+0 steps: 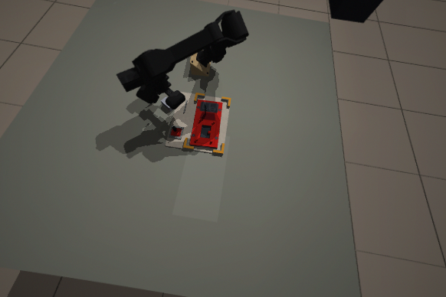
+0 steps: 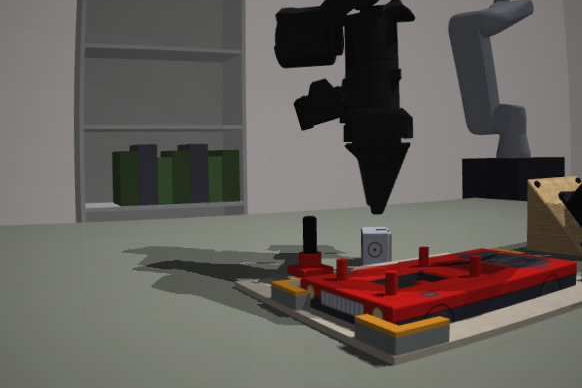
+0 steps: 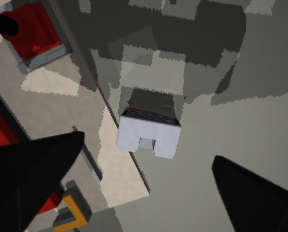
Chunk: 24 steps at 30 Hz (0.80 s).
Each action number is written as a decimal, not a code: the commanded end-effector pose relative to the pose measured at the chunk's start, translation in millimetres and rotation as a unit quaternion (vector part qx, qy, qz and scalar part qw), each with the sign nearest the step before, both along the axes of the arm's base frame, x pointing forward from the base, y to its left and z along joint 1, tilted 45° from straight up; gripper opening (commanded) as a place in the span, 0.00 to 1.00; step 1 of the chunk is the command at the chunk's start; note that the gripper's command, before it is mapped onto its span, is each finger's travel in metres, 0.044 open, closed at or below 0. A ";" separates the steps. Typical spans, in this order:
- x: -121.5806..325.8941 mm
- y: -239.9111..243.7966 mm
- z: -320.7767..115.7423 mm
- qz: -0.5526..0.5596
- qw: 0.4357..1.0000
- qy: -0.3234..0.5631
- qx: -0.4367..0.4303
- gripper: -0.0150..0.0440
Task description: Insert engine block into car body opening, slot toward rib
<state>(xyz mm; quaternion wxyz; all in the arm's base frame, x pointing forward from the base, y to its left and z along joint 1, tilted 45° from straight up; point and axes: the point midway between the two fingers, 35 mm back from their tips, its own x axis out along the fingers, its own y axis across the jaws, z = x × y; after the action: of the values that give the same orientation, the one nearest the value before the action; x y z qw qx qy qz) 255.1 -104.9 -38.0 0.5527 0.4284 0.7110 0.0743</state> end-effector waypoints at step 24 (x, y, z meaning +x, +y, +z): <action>-1.9 30.8 -29.7 -0.002 1.000 0.002 0.004 1.00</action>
<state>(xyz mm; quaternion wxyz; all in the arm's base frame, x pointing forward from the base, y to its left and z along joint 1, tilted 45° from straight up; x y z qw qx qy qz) 254.5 -80.0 -63.6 0.5530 0.4282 0.7108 0.0755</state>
